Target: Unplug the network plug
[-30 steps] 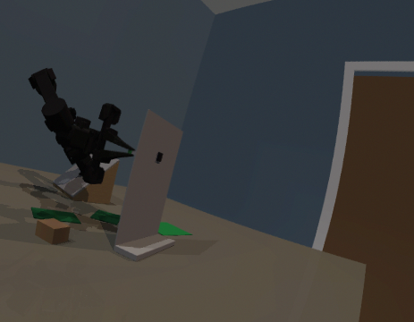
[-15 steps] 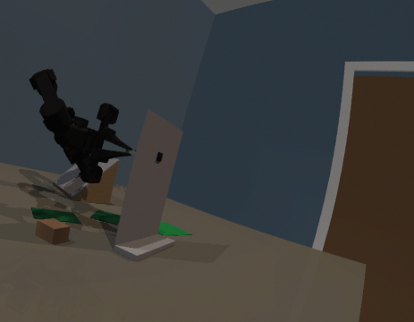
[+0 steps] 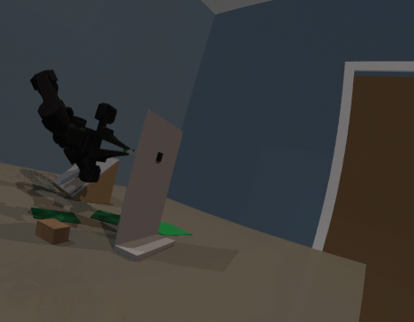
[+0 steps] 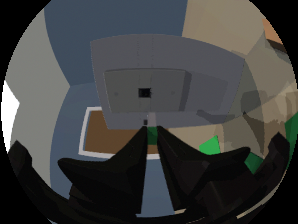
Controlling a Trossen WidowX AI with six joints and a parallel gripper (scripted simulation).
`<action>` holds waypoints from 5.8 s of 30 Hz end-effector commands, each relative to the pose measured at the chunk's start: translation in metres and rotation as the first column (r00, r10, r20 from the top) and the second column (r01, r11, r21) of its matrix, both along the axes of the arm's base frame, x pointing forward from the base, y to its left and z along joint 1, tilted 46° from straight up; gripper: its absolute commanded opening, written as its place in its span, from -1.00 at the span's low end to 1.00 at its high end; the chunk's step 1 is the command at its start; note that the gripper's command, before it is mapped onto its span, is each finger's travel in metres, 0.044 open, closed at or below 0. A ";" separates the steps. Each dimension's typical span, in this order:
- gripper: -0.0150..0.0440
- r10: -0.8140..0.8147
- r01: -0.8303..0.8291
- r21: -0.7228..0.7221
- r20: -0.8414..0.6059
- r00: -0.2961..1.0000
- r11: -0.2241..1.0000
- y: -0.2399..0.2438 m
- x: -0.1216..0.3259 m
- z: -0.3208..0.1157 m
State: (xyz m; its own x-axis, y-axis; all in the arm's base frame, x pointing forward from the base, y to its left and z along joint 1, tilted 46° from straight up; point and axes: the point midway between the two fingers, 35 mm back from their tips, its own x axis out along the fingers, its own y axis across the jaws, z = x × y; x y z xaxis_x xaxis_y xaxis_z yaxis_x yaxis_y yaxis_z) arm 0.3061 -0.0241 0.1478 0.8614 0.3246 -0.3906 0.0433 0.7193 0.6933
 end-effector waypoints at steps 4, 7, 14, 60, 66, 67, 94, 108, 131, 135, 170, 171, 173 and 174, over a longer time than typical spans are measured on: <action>-0.49 0.000 0.000 -0.001 0.000 1.000 1.000 0.003 -0.001 0.004; -0.49 0.001 -0.001 -0.002 0.000 1.000 1.000 0.009 -0.003 0.011; -0.49 0.002 -0.002 -0.002 0.002 1.000 1.000 0.023 -0.009 0.029; -0.49 -0.240 0.246 -0.028 -0.353 0.904 0.969 0.053 0.024 -0.046; -0.49 -0.284 0.281 -0.067 -0.394 0.874 0.957 0.058 0.027 -0.064; -0.49 -0.293 0.288 -0.073 -0.400 0.868 0.955 0.059 0.027 -0.067; -0.49 -0.521 0.442 -0.276 -0.459 0.720 0.853 0.078 0.027 -0.144; -0.49 -0.629 0.499 -0.387 -0.403 0.665 0.776 0.087 0.019 -0.179; -0.49 -0.727 0.559 -0.494 -0.263 0.634 0.666 0.095 0.004 -0.218; -0.49 -0.727 0.559 -0.494 -0.264 0.633 0.666 0.091 0.004 -0.222; -0.49 -0.728 0.559 -0.496 -0.262 0.634 0.665 0.053 0.001 -0.258; -0.49 -0.728 0.559 -0.496 -0.261 0.634 0.665 0.053 0.001 -0.258; -0.49 -0.728 0.559 -0.496 -0.261 0.634 0.665 0.053 0.001 -0.258; -0.49 -0.728 0.559 -0.496 -0.261 0.634 0.665 0.053 0.001 -0.258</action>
